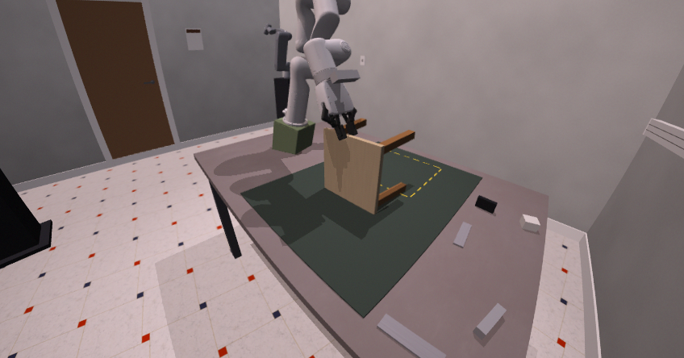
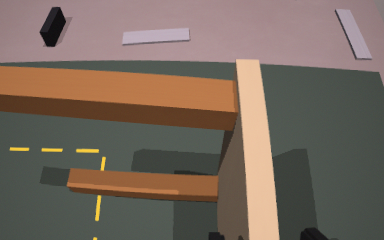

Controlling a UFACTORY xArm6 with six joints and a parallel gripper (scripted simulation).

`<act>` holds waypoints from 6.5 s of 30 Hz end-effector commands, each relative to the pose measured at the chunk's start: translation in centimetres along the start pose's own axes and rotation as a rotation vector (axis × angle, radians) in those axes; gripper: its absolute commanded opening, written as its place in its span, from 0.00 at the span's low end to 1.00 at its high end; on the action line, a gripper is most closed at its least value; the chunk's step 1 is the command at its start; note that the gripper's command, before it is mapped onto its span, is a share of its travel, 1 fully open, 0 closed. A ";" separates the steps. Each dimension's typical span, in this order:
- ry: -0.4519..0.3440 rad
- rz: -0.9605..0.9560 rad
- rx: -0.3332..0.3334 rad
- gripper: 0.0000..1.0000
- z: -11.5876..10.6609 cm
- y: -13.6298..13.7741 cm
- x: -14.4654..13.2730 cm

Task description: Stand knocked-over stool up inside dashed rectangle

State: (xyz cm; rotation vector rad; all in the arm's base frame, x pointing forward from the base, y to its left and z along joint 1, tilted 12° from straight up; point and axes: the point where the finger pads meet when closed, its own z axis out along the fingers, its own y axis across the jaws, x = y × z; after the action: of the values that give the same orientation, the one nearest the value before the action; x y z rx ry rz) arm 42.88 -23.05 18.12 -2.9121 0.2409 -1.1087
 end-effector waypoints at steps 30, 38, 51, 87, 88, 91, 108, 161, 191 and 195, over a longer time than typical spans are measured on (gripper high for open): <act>0.008 -0.002 -0.001 0.21 3.5 0.1 0.3; 0.008 -0.002 -0.001 0.21 3.5 0.1 0.3; 0.008 -0.002 -0.001 0.21 3.5 0.1 0.3; 0.008 -0.006 -0.008 0.21 3.3 -0.1 0.4; 0.008 -0.006 -0.010 0.21 3.3 -0.1 0.4; 0.008 -0.009 -0.014 0.21 3.2 -0.2 0.4; 0.008 -0.031 -0.053 0.21 2.5 -1.2 0.8; 0.009 -0.116 -0.201 0.21 0.2 -5.1 2.2; 0.008 -0.137 -0.237 0.21 -0.3 -6.1 2.4; 0.008 -0.143 -0.247 0.21 -0.4 -6.4 2.5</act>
State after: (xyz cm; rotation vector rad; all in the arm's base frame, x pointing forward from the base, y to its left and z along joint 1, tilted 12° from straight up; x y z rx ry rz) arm 45.28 -17.35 20.18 -3.1331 0.1643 -1.2547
